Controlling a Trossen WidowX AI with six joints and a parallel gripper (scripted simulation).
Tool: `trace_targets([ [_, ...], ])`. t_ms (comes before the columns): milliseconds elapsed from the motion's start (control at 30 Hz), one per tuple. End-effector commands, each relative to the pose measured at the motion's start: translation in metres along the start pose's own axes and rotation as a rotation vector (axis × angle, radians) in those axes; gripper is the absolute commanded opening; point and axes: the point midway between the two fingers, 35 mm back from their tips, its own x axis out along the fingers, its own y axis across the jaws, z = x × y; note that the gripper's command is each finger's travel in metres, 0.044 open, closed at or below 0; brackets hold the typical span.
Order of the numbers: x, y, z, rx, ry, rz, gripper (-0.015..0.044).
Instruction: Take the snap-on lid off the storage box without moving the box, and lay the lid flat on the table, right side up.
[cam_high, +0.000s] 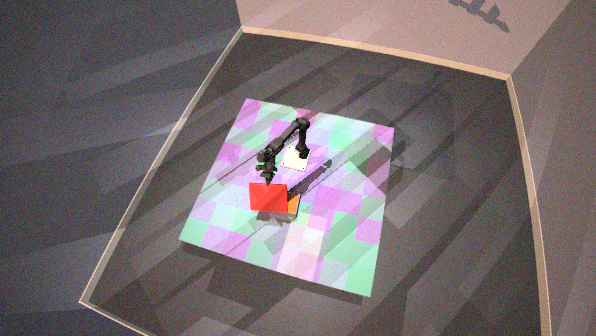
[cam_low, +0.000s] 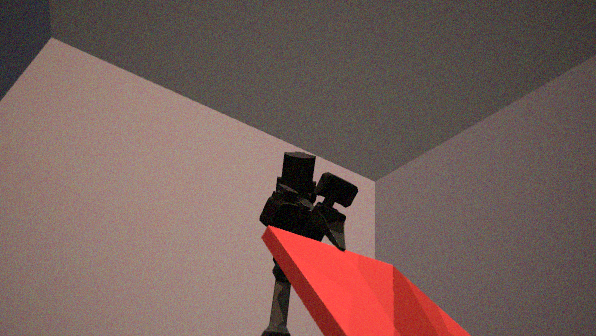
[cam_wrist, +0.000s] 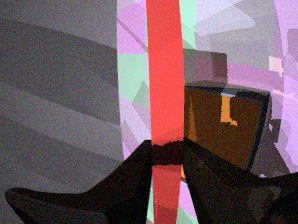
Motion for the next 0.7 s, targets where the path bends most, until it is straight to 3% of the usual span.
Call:
trace_targets([
  [0, -0.003, 0.004, 0.006, -0.008, 0.002, 0.015, 0.0000],
  [667, -0.008, 0.001, 0.046, -0.011, 0.000, 0.014, 0.0000],
])
